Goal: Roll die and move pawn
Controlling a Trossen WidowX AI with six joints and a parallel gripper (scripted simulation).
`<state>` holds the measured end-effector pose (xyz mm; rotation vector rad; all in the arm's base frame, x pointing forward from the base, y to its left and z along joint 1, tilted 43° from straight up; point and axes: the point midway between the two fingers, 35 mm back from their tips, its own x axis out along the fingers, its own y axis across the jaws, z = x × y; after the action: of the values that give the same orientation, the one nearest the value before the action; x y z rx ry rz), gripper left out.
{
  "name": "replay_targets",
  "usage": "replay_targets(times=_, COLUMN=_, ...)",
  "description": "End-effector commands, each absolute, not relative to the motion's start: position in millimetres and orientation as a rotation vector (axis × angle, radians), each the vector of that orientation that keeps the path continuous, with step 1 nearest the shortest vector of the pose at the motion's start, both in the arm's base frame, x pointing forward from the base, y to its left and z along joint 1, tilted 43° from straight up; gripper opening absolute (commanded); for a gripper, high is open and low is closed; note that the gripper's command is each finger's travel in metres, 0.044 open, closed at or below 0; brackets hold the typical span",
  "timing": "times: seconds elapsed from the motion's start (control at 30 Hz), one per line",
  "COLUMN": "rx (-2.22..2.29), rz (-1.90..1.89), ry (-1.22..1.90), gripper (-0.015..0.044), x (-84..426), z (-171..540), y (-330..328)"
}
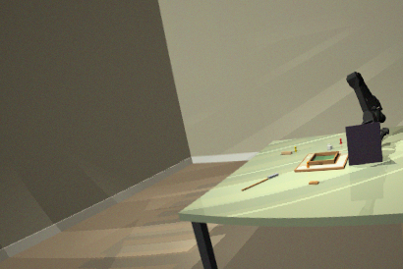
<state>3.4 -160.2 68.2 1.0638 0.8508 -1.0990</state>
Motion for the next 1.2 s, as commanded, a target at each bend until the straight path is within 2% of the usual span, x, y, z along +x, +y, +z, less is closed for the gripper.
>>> replay_targets(times=0.0, rx=1.061, rz=-1.097, ry=0.855, gripper=0.0374, x=4, z=68, y=-161)
replay_targets(times=0.13, rx=1.009, rz=-1.068, ry=0.938, gripper=0.0275, x=11, z=75, y=-171)
replay_targets(times=0.33, rx=0.890, rz=-1.024, ry=1.070, gripper=0.0275, x=32, z=87, y=-191)
replay_targets(times=0.57, rx=0.657, rz=-0.992, ry=1.201, gripper=0.0275, x=83, z=109, y=-221)
replay_targets(times=0.9, rx=0.244, rz=-0.935, ry=1.256, gripper=0.0275, x=190, z=143, y=-228)
replay_targets(times=1.17, rx=-0.118, rz=-0.851, ry=1.213, gripper=0.0275, x=285, z=160, y=-183)
